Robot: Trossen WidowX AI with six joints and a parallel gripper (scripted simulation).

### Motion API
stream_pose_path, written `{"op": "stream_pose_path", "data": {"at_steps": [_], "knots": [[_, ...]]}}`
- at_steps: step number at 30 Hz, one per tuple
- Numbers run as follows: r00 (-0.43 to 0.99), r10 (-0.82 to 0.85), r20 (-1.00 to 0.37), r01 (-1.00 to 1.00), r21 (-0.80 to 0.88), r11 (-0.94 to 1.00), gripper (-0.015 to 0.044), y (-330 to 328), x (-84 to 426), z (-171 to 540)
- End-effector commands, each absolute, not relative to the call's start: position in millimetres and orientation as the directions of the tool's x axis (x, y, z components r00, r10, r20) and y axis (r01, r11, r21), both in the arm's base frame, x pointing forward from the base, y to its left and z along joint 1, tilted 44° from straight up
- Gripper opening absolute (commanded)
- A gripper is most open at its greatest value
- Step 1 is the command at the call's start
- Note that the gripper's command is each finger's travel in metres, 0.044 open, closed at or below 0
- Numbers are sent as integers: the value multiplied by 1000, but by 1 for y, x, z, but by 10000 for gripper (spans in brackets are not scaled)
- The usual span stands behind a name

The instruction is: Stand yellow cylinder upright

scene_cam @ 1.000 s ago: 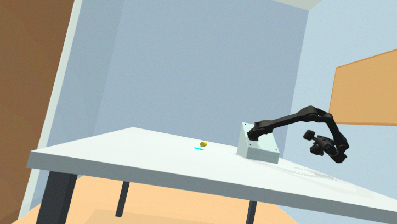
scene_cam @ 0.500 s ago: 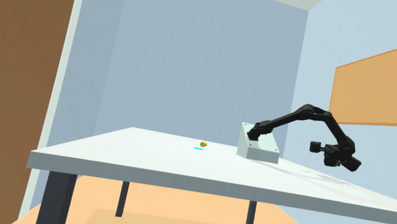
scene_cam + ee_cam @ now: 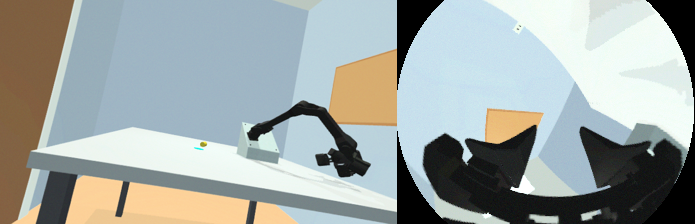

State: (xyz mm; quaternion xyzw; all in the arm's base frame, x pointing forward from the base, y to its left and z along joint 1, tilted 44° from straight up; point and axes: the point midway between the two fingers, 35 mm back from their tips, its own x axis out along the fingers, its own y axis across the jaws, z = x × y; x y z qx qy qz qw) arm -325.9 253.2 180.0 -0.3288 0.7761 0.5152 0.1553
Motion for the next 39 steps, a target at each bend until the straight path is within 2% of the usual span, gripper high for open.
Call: {"op": "stream_pose_path", "data": {"at_steps": [1,13,25,39], "knots": [[-770,-235,-593,-634,752,179,309,279,-307,197],[-795,121,-594,-602,798,-33,309,349,-237,241],[-696,459,-553,-687,699,-199,309,391,-154,288],[-427,722,-544,-820,570,-54,309,416,-10,304]]}}
